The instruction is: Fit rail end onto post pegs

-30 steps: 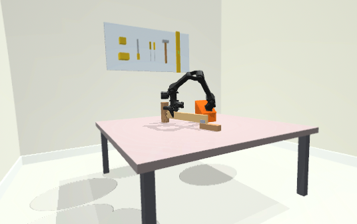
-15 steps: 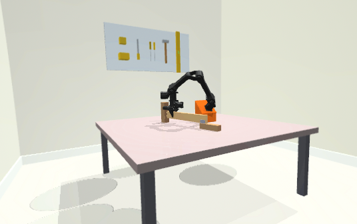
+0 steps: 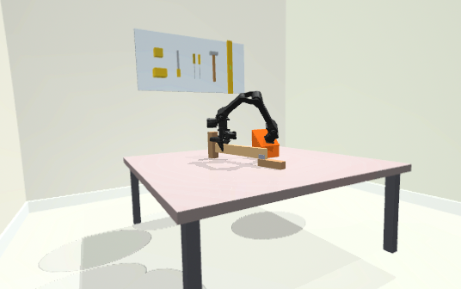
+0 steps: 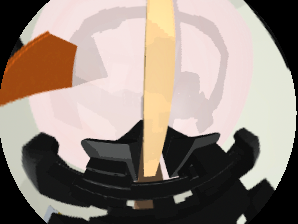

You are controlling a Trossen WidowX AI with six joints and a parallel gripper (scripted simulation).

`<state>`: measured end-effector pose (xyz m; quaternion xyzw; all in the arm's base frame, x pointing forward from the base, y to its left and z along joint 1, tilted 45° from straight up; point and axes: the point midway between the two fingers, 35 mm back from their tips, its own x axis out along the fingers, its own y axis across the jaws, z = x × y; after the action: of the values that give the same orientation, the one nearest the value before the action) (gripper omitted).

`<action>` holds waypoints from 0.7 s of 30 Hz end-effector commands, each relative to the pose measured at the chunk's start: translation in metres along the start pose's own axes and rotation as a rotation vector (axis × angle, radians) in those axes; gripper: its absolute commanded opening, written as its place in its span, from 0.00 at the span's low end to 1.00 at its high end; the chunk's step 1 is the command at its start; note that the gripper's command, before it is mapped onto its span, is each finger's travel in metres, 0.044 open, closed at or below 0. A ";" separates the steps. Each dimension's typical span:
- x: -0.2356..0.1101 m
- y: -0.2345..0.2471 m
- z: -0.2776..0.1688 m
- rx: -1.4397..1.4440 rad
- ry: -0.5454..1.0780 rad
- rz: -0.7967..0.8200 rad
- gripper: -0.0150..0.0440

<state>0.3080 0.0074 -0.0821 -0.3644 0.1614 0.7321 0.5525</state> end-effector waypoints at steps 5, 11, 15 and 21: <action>-0.003 -0.002 -0.005 -0.003 0.007 -0.006 0.25; -0.003 -0.002 -0.006 -0.003 0.007 -0.006 0.25; -0.003 -0.002 -0.008 -0.003 0.007 -0.006 0.25; -0.003 -0.002 -0.009 -0.003 0.007 -0.006 0.25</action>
<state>0.3103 0.0033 -0.0862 -0.3644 0.1614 0.7321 0.5524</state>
